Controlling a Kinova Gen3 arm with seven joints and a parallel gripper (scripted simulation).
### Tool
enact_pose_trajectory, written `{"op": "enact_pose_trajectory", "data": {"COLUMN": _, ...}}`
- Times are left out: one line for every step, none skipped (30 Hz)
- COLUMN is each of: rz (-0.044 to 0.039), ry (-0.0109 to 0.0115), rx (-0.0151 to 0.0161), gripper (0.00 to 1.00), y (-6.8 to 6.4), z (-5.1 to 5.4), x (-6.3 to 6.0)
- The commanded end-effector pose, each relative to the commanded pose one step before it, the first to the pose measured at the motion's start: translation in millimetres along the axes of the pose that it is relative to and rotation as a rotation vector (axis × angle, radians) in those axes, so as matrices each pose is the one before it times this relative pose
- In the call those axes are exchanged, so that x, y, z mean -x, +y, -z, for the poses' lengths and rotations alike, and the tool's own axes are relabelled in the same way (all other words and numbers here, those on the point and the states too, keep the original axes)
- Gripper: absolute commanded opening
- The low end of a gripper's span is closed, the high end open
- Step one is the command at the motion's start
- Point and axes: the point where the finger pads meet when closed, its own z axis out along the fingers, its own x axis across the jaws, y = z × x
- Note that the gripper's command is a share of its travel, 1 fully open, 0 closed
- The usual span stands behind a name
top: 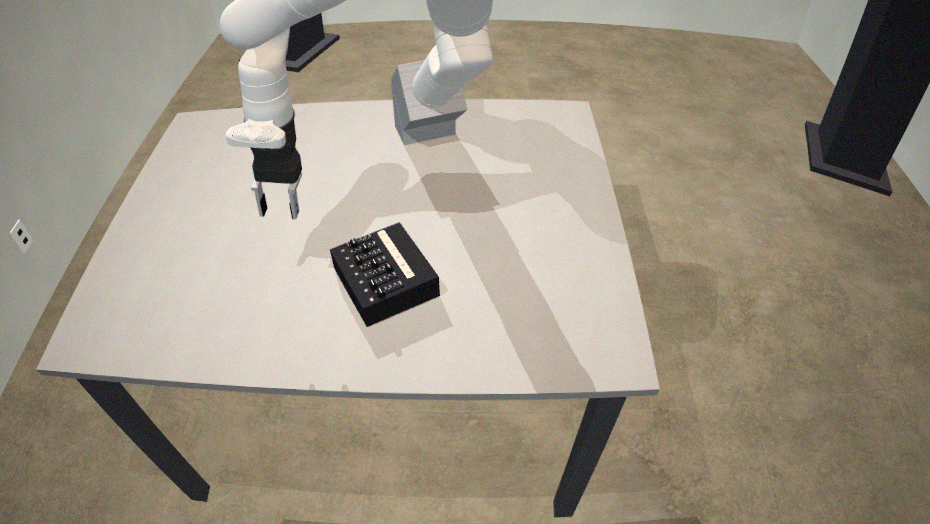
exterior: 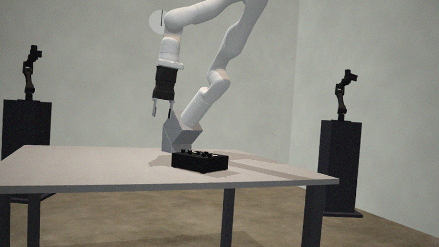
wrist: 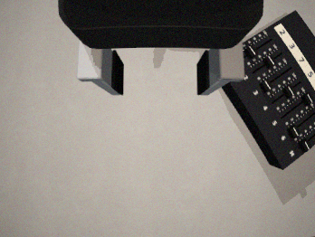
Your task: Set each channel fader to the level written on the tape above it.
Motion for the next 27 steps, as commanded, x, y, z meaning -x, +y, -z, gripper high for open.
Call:
{"op": "enact_pose_trajectory", "data": {"rz": 0.02527, "ry": 0.00123, "rx": -0.01229, "gripper": 1.0, "y": -4.47, "z": 10.02, "x": 37.29}}
{"op": "enact_pose_trajectory", "data": {"rz": 0.00381, "ry": -0.01001, "rx": -0.00175, "gripper": 1.0, "y": 1.49, "z": -0.49, "x": 15.26}}
{"op": "enact_pose_trajectory", "data": {"rz": 0.00358, "ry": -0.00932, "rx": -0.00135, "gripper": 1.0, "y": 1.7, "z": -0.71, "x": 14.28}}
{"op": "enact_pose_trajectory", "data": {"rz": 0.00332, "ry": -0.0086, "rx": -0.001, "gripper": 1.0, "y": 1.85, "z": -0.88, "x": 13.25}}
{"op": "enact_pose_trajectory", "data": {"rz": 0.00305, "ry": -0.00787, "rx": -0.0007, "gripper": 1.0, "y": 1.94, "z": -1.0, "x": 12.19}}
{"op": "enact_pose_trajectory", "data": {"rz": 0.00278, "ry": -0.00714, "rx": -0.00046, "gripper": 1.0, "y": 1.97, "z": -1.07, "x": 11.1}}
{"op": "enact_pose_trajectory", "data": {"rz": 0.00249, "ry": -0.0064, "rx": -0.00027, "gripper": 1.0, "y": 1.94, "z": -1.09, "x": 10.01}}
{"op": "enact_pose_trajectory", "data": {"rz": 0.00221, "ry": -0.00568, "rx": -0.00012, "gripper": 1.0, "y": 1.87, "z": -1.08, "x": 8.91}}
{"op": "enact_pose_trajectory", "data": {"rz": 0.00193, "ry": -0.00497, "rx": -0.00001, "gripper": 1.0, "y": 1.75, "z": -1.03, "x": 7.83}}
{"op": "enact_pose_trajectory", "data": {"rz": 0.00167, "ry": -0.00429, "rx": 0.00006, "gripper": 1.0, "y": 1.6, "z": -0.95, "x": 6.78}}
{"op": "enact_pose_trajectory", "data": {"rz": 0.00141, "ry": -0.00363, "rx": 0.0001, "gripper": 1.0, "y": 1.42, "z": -0.85, "x": 5.75}}
{"op": "enact_pose_trajectory", "data": {"rz": 0.00116, "ry": -0.00301, "rx": 0.00012, "gripper": 1.0, "y": 1.22, "z": -0.74, "x": 4.78}}
{"op": "enact_pose_trajectory", "data": {"rz": 0.00094, "ry": -0.00242, "rx": 0.00012, "gripper": 1.0, "y": 1.02, "z": -0.62, "x": 3.86}}
{"op": "enact_pose_trajectory", "data": {"rz": 0.00073, "ry": -0.00188, "rx": 0.00011, "gripper": 1.0, "y": 0.81, "z": -0.5, "x": 3.0}}
{"op": "enact_pose_trajectory", "data": {"rz": 0.0, "ry": 0.0, "rx": 0.0, "gripper": 1.0, "y": 0.0, "z": 0.0, "x": 0.0}}
{"op": "enact_pose_trajectory", "data": {"rz": 0.0, "ry": 0.0, "rx": 0.0, "gripper": 1.0, "y": 0.0, "z": 0.0, "x": 0.0}}
{"op": "enact_pose_trajectory", "data": {"rz": 0.00054, "ry": -0.0014, "rx": 0.00009, "gripper": 1.0, "y": 0.61, "z": -0.38, "x": 2.23}}
{"op": "enact_pose_trajectory", "data": {"rz": 0.00037, "ry": -0.00097, "rx": 0.00007, "gripper": 1.0, "y": 0.43, "z": -0.27, "x": 1.55}}
{"op": "enact_pose_trajectory", "data": {"rz": 0.00023, "ry": -0.00061, "rx": 0.00004, "gripper": 1.0, "y": 0.27, "z": -0.17, "x": 0.97}}
{"op": "enact_pose_trajectory", "data": {"rz": 0.00012, "ry": -0.00032, "rx": 0.00002, "gripper": 1.0, "y": 0.15, "z": -0.09, "x": 0.52}}
{"op": "enact_pose_trajectory", "data": {"rz": 0.00005, "ry": -0.00012, "rx": 0.00001, "gripper": 1.0, "y": 0.06, "z": -0.03, "x": 0.2}}
{"op": "enact_pose_trajectory", "data": {"rz": 0.00001, "ry": -0.00002, "rx": 0.0, "gripper": 1.0, "y": 0.01, "z": -0.01, "x": 0.03}}
{"op": "enact_pose_trajectory", "data": {"rz": 0.0, "ry": 0.0, "rx": 0.0, "gripper": 1.0, "y": 0.0, "z": 0.0, "x": 0.0}}
{"op": "enact_pose_trajectory", "data": {"rz": 0.0, "ry": 0.0, "rx": 0.0, "gripper": 1.0, "y": 0.0, "z": 0.0, "x": 0.0}}
{"op": "enact_pose_trajectory", "data": {"rz": 0.0, "ry": 0.0, "rx": 0.0, "gripper": 1.0, "y": 0.0, "z": 0.0, "x": 0.0}}
{"op": "enact_pose_trajectory", "data": {"rz": 0.0, "ry": 0.0, "rx": 0.0, "gripper": 1.0, "y": 0.0, "z": 0.0, "x": 0.0}}
{"op": "enact_pose_trajectory", "data": {"rz": 0.0, "ry": 0.0, "rx": 0.0, "gripper": 1.0, "y": 0.0, "z": 0.0, "x": 0.0}}
